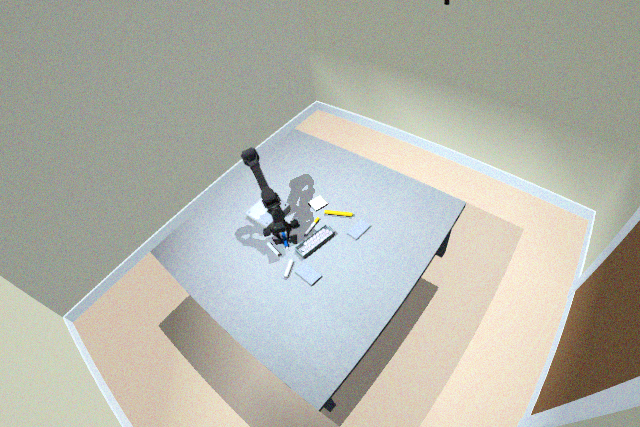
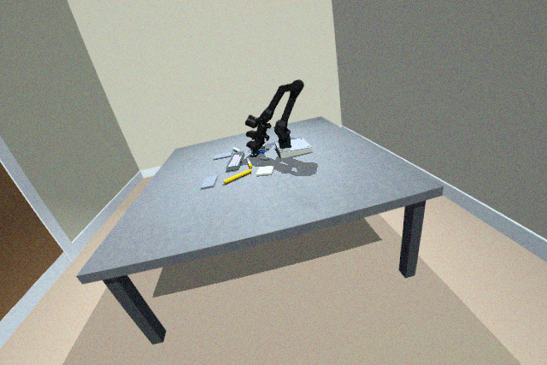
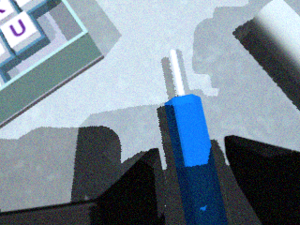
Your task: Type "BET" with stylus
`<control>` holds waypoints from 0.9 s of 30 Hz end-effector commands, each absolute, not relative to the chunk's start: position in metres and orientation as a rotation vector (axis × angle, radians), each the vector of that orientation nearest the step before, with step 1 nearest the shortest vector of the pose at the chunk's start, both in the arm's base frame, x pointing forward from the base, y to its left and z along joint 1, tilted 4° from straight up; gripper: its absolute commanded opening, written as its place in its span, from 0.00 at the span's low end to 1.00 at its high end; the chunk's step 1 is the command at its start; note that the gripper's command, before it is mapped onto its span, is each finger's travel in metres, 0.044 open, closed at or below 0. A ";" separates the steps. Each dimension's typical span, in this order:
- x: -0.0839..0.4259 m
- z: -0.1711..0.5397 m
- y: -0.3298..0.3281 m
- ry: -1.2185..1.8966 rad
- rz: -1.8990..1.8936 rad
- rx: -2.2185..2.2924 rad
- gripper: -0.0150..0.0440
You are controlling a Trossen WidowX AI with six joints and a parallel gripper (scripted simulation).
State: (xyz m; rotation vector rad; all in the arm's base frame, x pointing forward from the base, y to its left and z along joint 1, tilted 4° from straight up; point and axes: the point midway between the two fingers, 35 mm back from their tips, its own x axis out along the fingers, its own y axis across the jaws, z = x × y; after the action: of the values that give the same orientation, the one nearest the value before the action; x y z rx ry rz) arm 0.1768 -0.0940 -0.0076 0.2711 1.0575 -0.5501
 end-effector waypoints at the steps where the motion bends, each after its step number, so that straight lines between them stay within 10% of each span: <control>1: 0.175 -0.010 -0.093 1.063 -0.547 0.270 0.51; 27: 0.177 -0.004 -0.094 1.059 -0.550 0.271 0.25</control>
State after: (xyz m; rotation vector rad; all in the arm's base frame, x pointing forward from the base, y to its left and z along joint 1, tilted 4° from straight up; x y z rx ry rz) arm 0.1757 -0.0936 -0.0080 0.2714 1.0625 -0.5499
